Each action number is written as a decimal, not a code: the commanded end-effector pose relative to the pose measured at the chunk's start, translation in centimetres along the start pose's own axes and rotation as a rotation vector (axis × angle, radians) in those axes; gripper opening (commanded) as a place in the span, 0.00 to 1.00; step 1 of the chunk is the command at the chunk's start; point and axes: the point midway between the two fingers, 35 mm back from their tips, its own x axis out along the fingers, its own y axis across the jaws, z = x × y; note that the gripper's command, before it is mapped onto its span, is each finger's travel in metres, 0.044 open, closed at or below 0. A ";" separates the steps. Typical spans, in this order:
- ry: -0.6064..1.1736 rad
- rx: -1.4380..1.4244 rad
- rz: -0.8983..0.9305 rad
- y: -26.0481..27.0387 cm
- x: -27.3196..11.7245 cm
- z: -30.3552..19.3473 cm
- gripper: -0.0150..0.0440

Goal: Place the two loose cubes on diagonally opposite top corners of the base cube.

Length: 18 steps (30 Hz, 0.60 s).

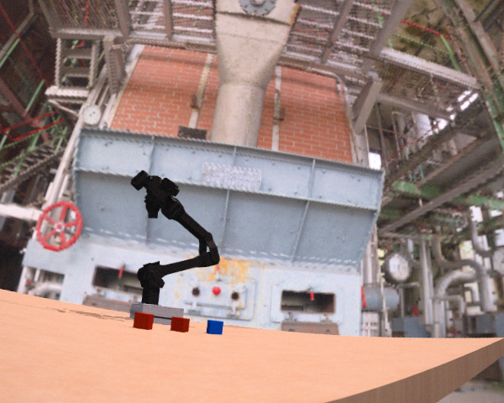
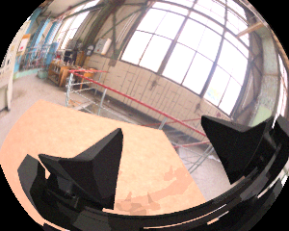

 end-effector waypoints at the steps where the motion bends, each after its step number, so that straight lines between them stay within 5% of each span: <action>1: 0.002 0.007 0.001 -0.1 0.0 0.0 0.89; 5: 0.037 0.142 0.022 -1.3 0.9 -0.8 0.71; 18: 0.274 0.603 0.128 -3.5 5.9 -5.1 0.70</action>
